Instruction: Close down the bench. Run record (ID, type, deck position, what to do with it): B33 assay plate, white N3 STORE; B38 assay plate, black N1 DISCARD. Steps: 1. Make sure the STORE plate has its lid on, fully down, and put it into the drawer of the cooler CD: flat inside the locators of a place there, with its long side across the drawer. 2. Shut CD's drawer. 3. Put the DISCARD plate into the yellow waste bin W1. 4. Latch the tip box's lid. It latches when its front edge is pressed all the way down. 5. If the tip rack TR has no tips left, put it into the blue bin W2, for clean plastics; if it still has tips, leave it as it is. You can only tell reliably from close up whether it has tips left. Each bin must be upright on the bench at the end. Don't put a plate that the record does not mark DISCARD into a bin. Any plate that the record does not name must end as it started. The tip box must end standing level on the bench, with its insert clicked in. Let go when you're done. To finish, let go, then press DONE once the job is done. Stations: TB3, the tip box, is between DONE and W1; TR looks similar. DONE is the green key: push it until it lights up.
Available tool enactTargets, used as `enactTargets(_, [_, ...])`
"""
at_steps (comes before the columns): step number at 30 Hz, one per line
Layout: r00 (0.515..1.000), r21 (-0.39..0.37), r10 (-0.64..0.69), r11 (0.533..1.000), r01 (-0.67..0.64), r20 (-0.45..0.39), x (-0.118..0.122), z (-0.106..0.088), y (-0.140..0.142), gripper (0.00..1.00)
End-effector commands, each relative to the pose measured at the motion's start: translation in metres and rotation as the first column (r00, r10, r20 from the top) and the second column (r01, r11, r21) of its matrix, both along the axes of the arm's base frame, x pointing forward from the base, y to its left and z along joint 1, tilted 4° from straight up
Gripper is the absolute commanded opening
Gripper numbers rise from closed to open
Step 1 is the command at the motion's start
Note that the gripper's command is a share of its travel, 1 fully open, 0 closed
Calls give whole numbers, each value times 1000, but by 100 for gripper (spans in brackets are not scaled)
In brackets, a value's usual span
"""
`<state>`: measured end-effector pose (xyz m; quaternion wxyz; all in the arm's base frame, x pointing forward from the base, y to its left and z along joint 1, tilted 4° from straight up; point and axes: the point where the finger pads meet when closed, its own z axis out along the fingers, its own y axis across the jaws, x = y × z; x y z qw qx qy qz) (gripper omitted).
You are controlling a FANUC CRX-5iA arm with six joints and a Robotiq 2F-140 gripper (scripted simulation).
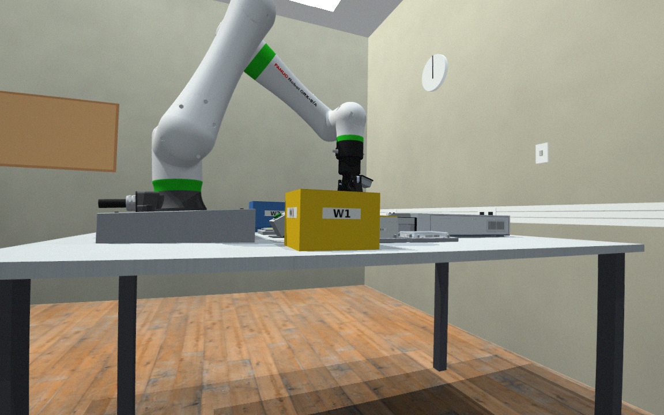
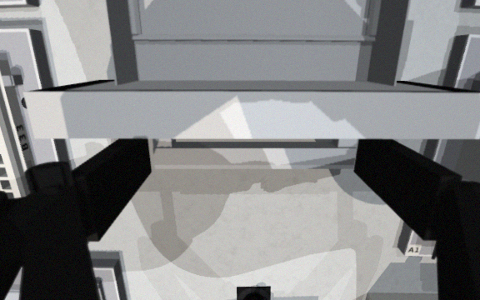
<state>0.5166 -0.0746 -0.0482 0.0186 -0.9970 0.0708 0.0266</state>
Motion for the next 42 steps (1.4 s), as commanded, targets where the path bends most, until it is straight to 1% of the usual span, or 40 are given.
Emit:
enactTargets(1, [1000,0,0,1000,0,2,1,1,0,88])
enactTargets(13, [1000,0,0,1000,0,2,1,2,0,88])
enactTargets(42, [1000,0,0,1000,0,2,3,38,-2,88])
